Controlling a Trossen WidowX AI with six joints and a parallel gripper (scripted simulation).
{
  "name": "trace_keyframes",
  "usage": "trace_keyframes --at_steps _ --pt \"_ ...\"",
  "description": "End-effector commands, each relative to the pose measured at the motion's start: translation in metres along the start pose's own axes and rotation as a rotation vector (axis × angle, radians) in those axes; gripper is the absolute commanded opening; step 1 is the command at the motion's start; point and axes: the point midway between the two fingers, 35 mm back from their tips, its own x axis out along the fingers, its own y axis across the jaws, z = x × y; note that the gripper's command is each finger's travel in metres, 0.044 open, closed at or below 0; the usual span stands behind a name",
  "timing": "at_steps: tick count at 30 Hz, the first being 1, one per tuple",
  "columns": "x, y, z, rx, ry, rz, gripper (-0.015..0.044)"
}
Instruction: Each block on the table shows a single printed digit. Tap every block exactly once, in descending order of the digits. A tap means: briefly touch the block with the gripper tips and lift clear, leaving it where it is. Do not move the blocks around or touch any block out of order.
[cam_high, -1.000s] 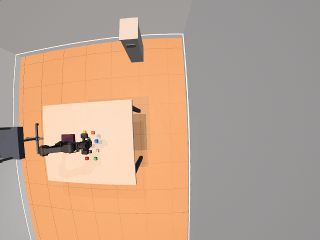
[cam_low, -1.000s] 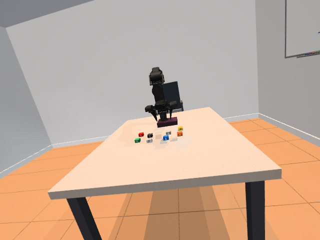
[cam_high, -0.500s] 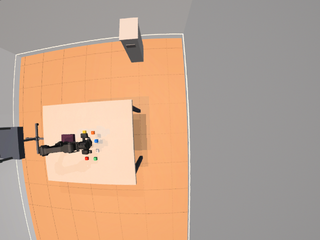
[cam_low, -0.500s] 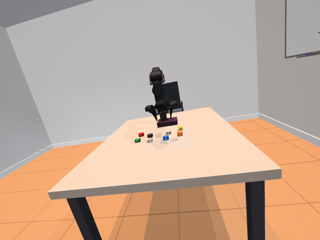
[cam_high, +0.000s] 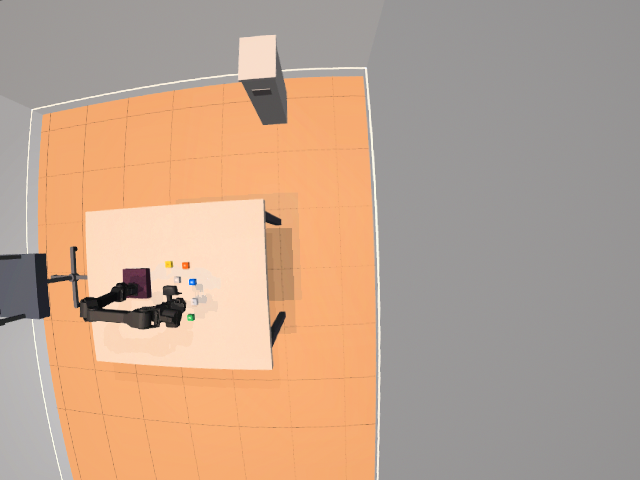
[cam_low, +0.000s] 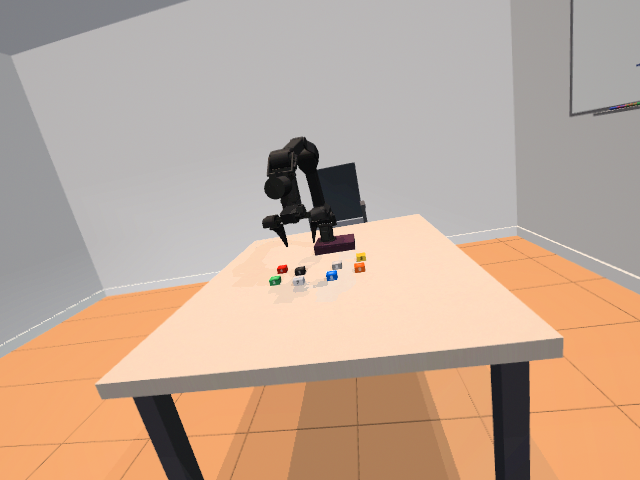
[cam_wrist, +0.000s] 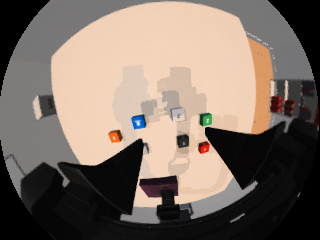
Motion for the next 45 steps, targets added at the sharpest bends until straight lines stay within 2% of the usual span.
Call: trace_keyframes --at_steps 1,23,25,30,45 --pt "0.0 -0.035 -0.005 -0.01 0.005 -0.004 0.04" --pt "0.0 -0.036 -0.005 -0.011 0.005 -0.004 0.04" --pt "-0.001 -0.046 -0.008 -0.011 0.006 -0.006 0.04" --pt "-0.001 -0.111 -0.035 -0.01 0.008 -0.012 0.04" --pt "-0.001 -0.114 -0.036 -0.01 0.008 -0.012 0.04"
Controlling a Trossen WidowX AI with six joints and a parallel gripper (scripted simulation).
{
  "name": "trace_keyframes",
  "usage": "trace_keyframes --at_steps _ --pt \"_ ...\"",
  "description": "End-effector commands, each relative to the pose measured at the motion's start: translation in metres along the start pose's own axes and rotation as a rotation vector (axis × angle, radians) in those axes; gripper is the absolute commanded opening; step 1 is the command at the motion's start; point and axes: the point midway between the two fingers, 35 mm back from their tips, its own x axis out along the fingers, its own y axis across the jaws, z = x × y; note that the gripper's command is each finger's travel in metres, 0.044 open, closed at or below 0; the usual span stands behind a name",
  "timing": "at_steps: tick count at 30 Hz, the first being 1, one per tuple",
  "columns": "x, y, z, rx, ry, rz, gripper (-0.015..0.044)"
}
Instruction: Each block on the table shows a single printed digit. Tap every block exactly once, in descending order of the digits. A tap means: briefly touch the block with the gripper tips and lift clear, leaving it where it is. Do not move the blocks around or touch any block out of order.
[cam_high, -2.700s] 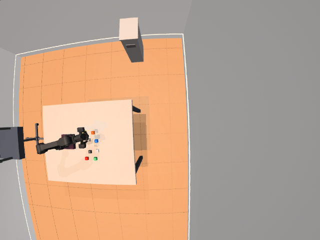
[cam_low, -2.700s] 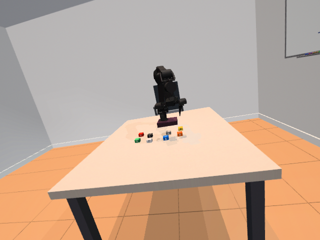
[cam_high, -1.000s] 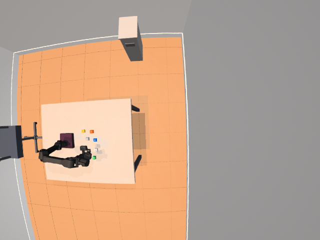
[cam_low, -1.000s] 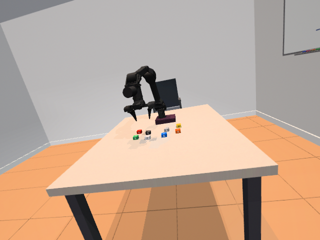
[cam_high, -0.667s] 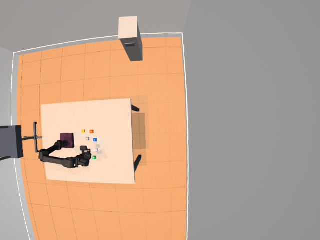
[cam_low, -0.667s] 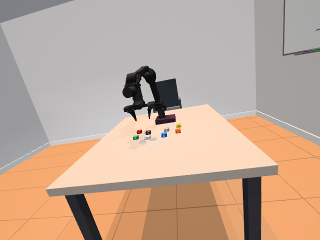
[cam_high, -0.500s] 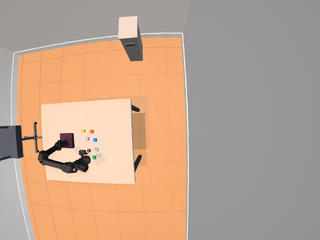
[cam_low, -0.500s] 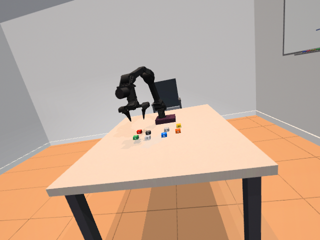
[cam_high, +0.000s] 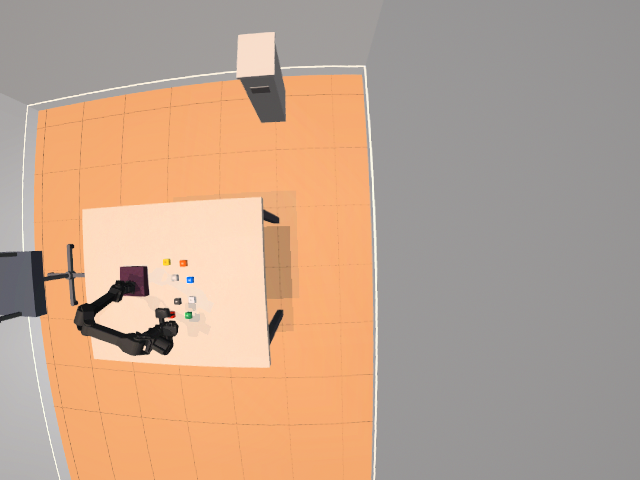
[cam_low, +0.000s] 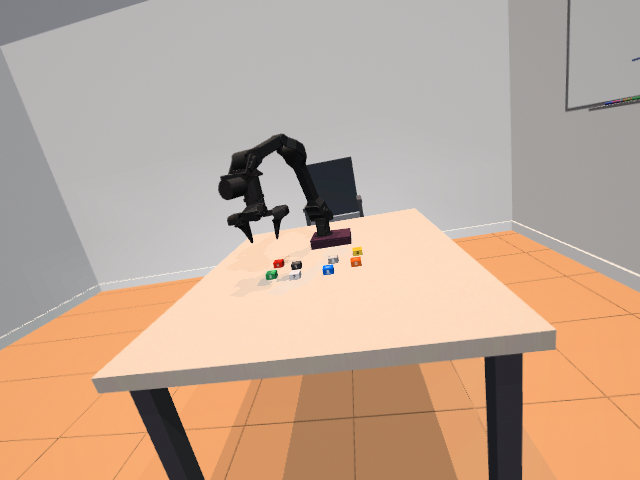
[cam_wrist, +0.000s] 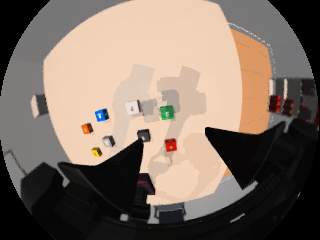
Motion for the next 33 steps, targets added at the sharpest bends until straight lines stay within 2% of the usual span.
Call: trace_keyframes --at_steps 1,10,16,22,28,30,33 --pt "0.0 0.0 0.0 -0.005 -0.001 -0.001 0.04" --pt "0.0 0.003 0.0 -0.005 -0.002 0.0 0.04" --pt "-0.004 0.098 -0.007 -0.005 -0.003 0.007 0.04" --pt "-0.002 0.19 -0.046 -0.006 0.001 0.017 0.04" --pt "-0.001 0.208 -0.059 -0.006 0.003 0.019 0.04" --pt "0.008 0.209 -0.058 -0.006 0.003 0.019 0.0348" --pt "0.048 0.21 -0.056 -0.006 0.003 0.02 0.0269"
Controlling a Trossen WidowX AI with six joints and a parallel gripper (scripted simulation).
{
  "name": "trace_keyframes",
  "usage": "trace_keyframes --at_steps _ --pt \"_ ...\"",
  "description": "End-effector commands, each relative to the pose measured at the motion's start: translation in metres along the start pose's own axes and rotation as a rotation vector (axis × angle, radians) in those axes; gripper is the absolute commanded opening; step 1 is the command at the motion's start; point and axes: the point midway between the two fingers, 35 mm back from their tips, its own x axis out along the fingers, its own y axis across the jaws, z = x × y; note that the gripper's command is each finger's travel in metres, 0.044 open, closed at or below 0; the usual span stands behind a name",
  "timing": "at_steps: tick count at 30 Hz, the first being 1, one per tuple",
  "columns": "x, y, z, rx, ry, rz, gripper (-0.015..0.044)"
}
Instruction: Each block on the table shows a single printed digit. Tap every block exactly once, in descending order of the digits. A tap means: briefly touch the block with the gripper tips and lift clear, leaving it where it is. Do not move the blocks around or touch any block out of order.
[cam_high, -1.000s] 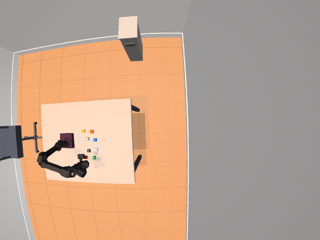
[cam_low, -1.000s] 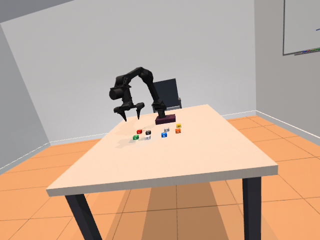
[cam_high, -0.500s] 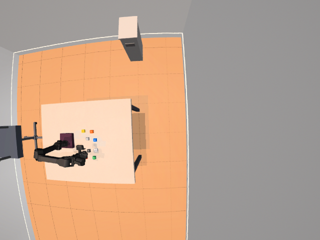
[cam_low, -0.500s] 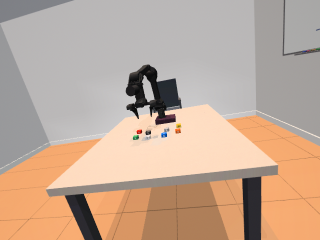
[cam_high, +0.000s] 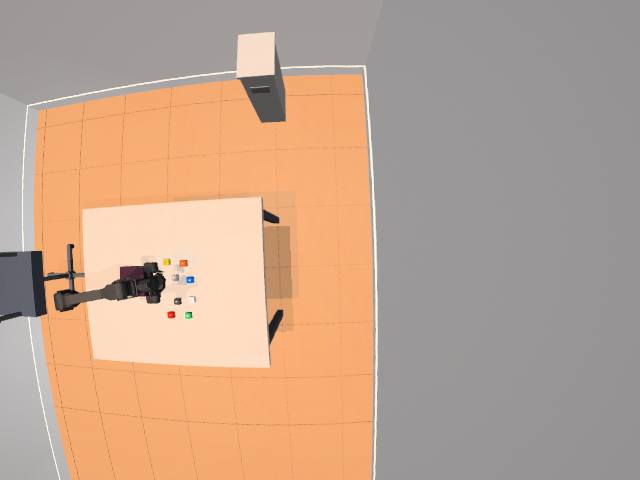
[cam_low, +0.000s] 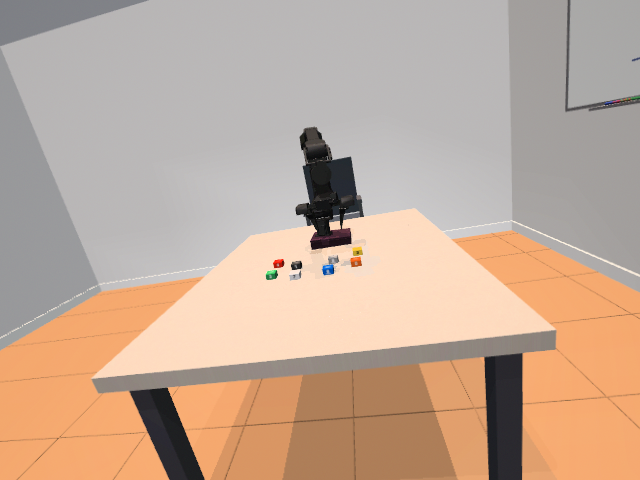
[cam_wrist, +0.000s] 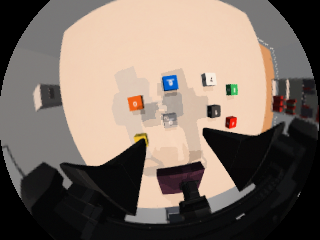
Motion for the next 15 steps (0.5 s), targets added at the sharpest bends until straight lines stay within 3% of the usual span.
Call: trace_keyframes --at_steps 1,3,9,15 --pt "0.047 0.001 -0.007 0.005 0.027 -0.002 0.0242" --pt "0.064 0.001 -0.01 0.005 0.027 -0.002 0.019" --pt "0.066 0.001 -0.01 0.005 0.027 -0.002 0.0032" --pt "0.066 0.001 -0.01 0.005 0.027 -0.002 0.002"
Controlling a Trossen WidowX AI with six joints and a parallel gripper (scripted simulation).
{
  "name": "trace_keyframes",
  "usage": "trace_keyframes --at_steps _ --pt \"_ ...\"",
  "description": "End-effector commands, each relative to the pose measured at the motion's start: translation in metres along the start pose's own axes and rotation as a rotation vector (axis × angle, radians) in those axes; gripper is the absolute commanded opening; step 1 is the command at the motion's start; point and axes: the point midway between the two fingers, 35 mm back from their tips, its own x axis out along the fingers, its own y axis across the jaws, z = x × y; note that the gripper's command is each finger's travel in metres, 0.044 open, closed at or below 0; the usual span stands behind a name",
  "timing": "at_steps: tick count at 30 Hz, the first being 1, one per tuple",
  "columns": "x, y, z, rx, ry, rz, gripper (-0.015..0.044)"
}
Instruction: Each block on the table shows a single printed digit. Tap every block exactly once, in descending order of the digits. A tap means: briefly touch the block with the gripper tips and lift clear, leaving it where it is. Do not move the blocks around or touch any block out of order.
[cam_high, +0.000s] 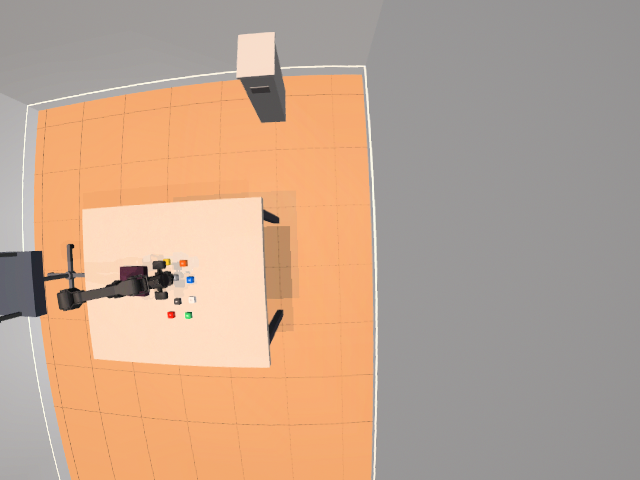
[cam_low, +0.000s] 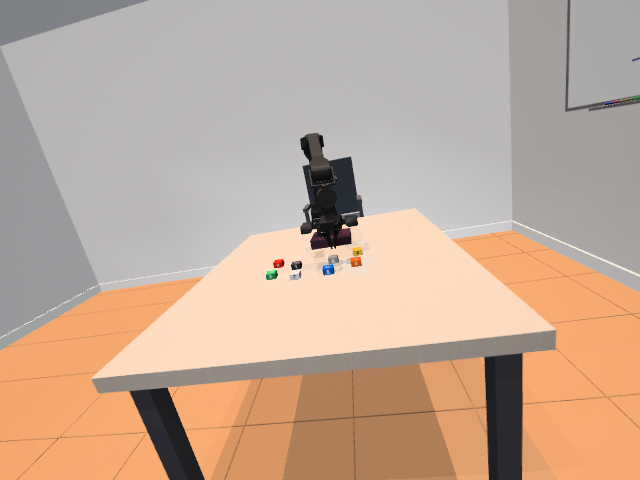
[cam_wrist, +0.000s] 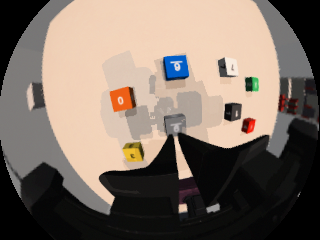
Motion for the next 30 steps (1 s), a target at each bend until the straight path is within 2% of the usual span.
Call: trace_keyframes --at_steps 1,23,30 --pt "0.001 0.0 -0.001 0.005 0.002 0.001 0.002" --pt "0.031 0.0 -0.001 0.005 0.002 0.001 0.002" --pt "0.026 0.0 0.0 0.0 -0.001 0.001 0.002"
